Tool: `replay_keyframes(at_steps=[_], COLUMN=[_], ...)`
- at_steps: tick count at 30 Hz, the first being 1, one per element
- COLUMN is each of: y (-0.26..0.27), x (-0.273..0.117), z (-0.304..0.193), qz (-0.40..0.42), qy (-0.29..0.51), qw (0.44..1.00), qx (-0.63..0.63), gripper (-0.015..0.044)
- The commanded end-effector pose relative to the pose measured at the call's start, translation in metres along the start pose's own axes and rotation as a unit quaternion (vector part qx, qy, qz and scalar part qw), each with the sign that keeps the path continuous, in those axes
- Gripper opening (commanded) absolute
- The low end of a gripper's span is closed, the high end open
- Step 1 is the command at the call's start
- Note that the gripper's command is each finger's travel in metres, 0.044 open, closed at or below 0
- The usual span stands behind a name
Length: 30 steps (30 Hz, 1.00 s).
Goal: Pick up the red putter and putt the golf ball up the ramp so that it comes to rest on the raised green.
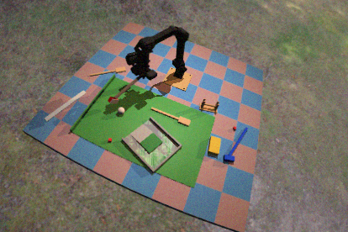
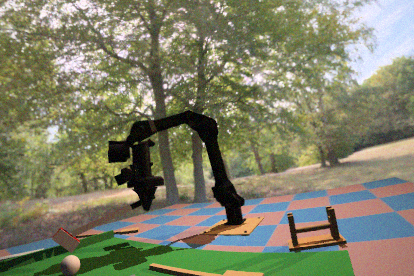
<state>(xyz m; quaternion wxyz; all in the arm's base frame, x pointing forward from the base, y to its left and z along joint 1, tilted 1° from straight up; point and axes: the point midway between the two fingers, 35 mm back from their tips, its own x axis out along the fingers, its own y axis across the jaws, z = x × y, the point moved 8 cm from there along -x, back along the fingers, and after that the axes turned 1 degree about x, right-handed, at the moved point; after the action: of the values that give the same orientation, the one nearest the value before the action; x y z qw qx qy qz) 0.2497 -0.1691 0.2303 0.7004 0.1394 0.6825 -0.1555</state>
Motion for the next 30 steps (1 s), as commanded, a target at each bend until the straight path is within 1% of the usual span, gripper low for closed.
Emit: replay_keyframes(at_steps=[1,20,30], y=[-0.001,-0.001,0.0], x=[0.005,0.033,0.031], z=[0.0,0.0,0.0], qz=[-0.003,-0.003,0.0], qy=[-0.003,-0.003,-0.001], qw=[1.0,1.0,1.0], qx=[0.002,0.002,0.001], gripper=[0.0,0.0,0.0])
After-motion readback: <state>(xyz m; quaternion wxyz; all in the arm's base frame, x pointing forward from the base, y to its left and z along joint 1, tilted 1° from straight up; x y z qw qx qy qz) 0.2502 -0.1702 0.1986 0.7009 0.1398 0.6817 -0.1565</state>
